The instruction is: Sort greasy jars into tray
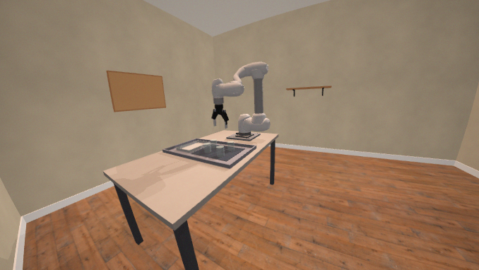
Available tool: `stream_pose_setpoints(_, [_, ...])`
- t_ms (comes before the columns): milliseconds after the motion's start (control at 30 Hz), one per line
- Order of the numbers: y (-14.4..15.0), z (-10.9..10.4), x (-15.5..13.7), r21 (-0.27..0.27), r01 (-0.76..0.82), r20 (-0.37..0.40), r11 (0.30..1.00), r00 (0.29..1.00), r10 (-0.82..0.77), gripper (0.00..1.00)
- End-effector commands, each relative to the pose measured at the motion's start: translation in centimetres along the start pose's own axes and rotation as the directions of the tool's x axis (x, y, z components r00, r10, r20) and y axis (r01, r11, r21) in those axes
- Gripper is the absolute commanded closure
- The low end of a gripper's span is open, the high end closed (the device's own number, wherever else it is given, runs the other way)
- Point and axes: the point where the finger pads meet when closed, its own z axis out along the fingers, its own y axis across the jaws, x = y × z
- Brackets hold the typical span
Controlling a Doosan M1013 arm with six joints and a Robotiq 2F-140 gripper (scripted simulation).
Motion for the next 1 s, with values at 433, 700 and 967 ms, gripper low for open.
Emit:
stream_pose_setpoints(433, [0.4, -1.2, -5.3, -0.056, 0.144, 0.066, 0.988, 0.988, -0.140, 0.00])
stream_pose_setpoints(700, [0.4, -1.4, -6.0, -0.062, 0.157, 0.076, 0.986, 0.985, -0.152, 0.00])
stream_pose_setpoints(967, [0.4, -1.4, -6.0, -0.062, 0.157, 0.076, 0.986, 0.985, -0.152, 1.00])
